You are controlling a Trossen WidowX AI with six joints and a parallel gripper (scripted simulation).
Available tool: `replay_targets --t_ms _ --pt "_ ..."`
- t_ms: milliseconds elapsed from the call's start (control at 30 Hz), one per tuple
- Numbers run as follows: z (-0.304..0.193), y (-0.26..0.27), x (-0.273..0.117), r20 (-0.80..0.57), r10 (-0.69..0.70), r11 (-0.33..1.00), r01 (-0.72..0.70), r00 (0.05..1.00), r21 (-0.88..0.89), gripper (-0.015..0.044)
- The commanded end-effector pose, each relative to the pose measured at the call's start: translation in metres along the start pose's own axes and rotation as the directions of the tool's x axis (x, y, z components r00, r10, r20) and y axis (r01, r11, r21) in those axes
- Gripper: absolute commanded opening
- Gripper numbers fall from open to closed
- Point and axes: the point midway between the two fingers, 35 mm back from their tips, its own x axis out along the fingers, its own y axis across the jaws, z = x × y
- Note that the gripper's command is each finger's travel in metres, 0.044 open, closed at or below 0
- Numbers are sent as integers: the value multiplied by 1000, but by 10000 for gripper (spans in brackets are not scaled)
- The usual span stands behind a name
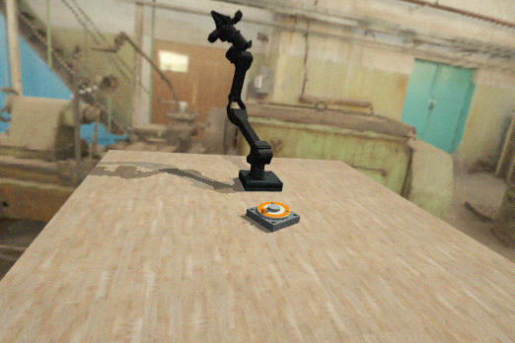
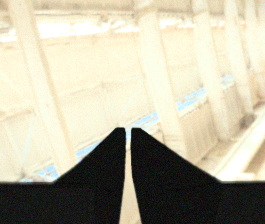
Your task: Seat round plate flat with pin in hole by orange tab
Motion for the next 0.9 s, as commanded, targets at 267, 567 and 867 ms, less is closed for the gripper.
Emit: replay_targets --t_ms 267,567,867 --pt "-203 52 -52 -381 181 865 -331 907 -377 0" --pt "-340 31 -117 -659 171 648 -588 732 -485 0" --pt "-454 -44 -191 -850 -24 469 -745 527 -474 0"
